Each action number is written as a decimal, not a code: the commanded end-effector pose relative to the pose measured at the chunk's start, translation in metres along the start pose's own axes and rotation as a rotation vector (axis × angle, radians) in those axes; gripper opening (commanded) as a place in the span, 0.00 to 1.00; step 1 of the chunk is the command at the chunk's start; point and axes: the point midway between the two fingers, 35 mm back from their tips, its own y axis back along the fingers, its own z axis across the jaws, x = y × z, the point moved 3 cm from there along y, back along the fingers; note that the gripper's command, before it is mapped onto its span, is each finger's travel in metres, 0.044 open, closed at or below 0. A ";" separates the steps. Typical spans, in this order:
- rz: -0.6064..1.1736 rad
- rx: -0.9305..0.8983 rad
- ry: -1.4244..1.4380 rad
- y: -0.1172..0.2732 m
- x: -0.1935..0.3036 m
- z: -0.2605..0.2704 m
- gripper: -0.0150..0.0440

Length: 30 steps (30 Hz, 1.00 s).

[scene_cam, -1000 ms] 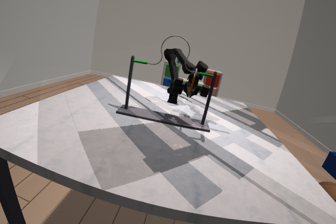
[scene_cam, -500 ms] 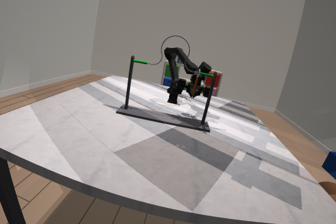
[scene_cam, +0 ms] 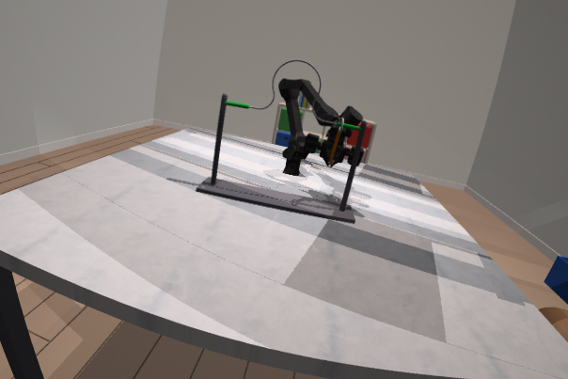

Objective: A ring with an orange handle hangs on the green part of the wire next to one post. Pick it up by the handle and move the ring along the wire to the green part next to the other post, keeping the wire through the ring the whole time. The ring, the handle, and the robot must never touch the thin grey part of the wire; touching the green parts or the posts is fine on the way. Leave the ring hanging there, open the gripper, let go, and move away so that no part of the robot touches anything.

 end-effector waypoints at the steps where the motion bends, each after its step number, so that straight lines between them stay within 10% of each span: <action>1: -0.003 0.003 -0.004 0.001 -0.002 0.005 0.00; 30: -0.003 0.003 -0.005 -0.004 0.008 0.008 0.00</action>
